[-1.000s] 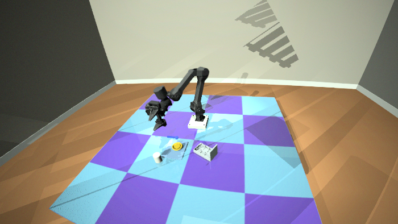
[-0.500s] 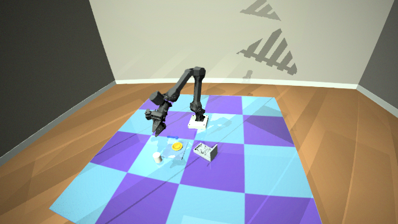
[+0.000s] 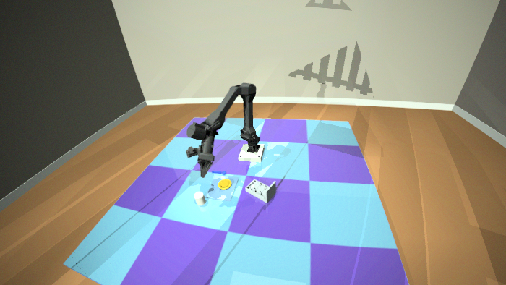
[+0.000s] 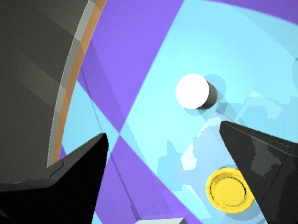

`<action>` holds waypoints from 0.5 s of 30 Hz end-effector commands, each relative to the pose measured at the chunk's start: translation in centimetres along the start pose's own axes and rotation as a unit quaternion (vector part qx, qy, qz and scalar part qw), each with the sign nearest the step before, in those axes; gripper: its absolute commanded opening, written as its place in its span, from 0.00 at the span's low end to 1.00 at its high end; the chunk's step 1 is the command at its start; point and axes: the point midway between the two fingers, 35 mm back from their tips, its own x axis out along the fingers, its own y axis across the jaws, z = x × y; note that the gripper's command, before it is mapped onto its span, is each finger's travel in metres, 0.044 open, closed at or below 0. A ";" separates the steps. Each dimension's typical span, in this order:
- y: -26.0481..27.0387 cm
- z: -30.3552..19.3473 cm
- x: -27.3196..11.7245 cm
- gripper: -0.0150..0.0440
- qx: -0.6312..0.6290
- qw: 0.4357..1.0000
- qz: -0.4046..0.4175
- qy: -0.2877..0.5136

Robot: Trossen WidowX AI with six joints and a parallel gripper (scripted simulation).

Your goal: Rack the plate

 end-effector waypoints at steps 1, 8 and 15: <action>-0.3 -0.7 0.5 0.93 -0.039 0.999 -0.027 0.022; -1.0 -2.3 1.1 0.93 -0.113 0.988 -0.073 0.073; -1.7 -3.9 1.4 0.93 -0.191 0.966 -0.113 0.130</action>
